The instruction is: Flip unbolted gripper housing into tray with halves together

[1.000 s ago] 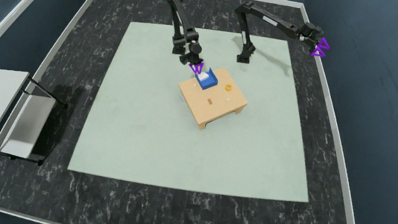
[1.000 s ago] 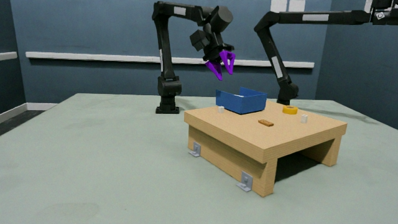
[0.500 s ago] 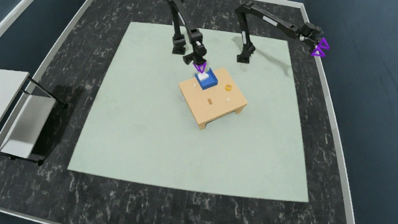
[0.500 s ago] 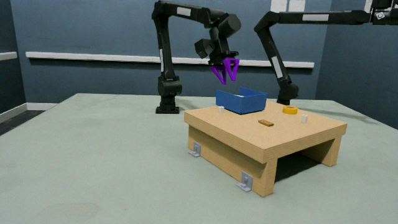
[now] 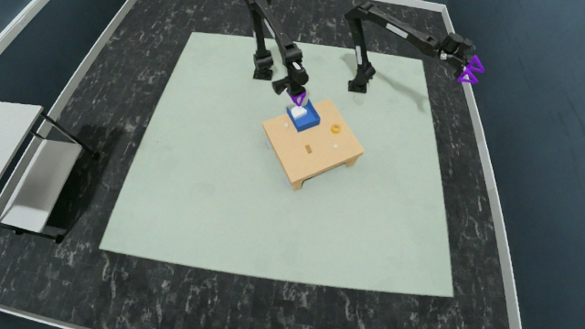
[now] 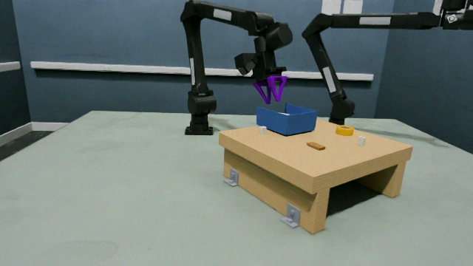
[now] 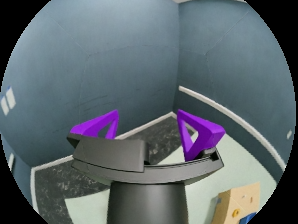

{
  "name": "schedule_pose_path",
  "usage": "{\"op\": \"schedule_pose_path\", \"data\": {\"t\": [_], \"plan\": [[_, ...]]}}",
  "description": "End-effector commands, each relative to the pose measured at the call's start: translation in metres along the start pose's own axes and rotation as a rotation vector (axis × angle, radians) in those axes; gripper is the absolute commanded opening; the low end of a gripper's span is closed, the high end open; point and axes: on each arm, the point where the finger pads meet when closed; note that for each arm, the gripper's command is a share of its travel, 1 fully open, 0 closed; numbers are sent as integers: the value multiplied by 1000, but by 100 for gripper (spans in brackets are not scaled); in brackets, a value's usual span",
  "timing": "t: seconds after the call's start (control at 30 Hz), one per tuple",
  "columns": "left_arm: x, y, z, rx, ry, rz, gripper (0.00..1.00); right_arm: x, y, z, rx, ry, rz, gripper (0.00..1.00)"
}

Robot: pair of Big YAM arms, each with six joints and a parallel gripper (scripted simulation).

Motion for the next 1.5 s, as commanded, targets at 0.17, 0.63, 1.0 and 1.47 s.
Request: {"op": "schedule_pose_path", "data": {"t": [0.17,0.63,1.0,1.47], "plan": [[44,2,10,21,10,-68,100,1,-28,34,70,29,3,47],[44,2,10,21,10,-68,100,0,1,4,28,22,3,47],[44,2,10,21,10,-68,100,0,21,-2,40,-6,5,47],[44,2,10,21,10,-68,100,-3,16,13,50,-3,8,47]]}}
Point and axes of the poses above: on each arm, the point where the finger pads meet when closed, its own y axis out along the fingers, its own z axis across the jaws, x = y × z, and after that the axes turned 5 degrees about y, right-handed
